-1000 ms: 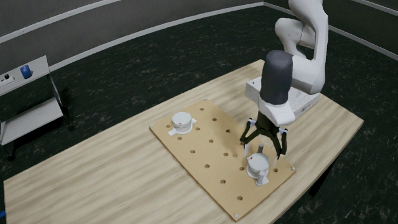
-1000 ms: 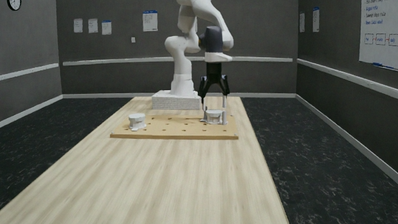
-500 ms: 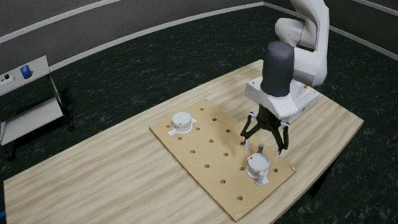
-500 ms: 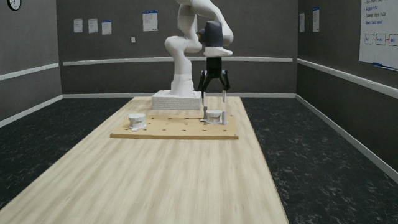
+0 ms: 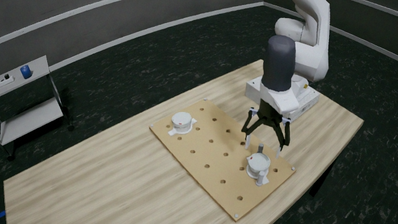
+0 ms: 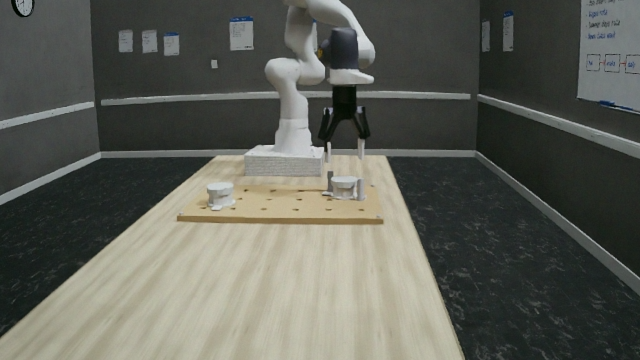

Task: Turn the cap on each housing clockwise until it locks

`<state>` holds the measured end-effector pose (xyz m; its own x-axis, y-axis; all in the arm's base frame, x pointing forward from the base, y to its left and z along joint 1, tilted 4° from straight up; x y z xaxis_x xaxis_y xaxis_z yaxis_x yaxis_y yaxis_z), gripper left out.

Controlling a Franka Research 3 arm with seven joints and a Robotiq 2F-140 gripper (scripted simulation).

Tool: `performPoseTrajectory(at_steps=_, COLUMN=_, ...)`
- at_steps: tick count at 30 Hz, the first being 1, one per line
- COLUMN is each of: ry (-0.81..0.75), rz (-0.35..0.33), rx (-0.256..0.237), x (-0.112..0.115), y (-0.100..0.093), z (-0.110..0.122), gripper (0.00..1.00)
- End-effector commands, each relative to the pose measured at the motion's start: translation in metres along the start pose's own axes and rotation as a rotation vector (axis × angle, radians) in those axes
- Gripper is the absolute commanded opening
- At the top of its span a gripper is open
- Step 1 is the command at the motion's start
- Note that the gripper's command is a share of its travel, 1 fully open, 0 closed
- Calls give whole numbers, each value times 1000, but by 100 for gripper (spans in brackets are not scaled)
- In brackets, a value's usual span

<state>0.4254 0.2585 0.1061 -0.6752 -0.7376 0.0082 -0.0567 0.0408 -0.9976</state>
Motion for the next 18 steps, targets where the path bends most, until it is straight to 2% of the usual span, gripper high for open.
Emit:
performPoseTrajectory(at_steps=1, ry=8, rz=-7, rx=-1, x=2, y=-3, z=0, gripper=78)
performPoseTrajectory(at_steps=12, ry=-12, rz=-7, rx=-1, x=2, y=-4, z=0, gripper=78)
performPoseTrajectory(at_steps=14, ry=-118, rz=-7, rx=-1, x=1, y=-4, z=0, gripper=78)
performPoseTrajectory(at_steps=16, ry=-313, rz=-7, rx=-2, x=1, y=-4, z=0, gripper=78)
performPoseTrajectory(at_steps=18, ry=-373, rz=-9, rx=4, x=0, y=-4, z=0, gripper=78)
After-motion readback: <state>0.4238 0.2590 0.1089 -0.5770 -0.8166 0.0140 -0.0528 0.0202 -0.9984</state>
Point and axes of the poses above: the point where the finger pads meet when closed, its own y axis out along the fingers, its own z axis across the jaws, x = y × z, the point moved 4 cm from there along -y, back along the fingers, and after that the axes turned 15 degrees about -y, right-handed, at the moved point
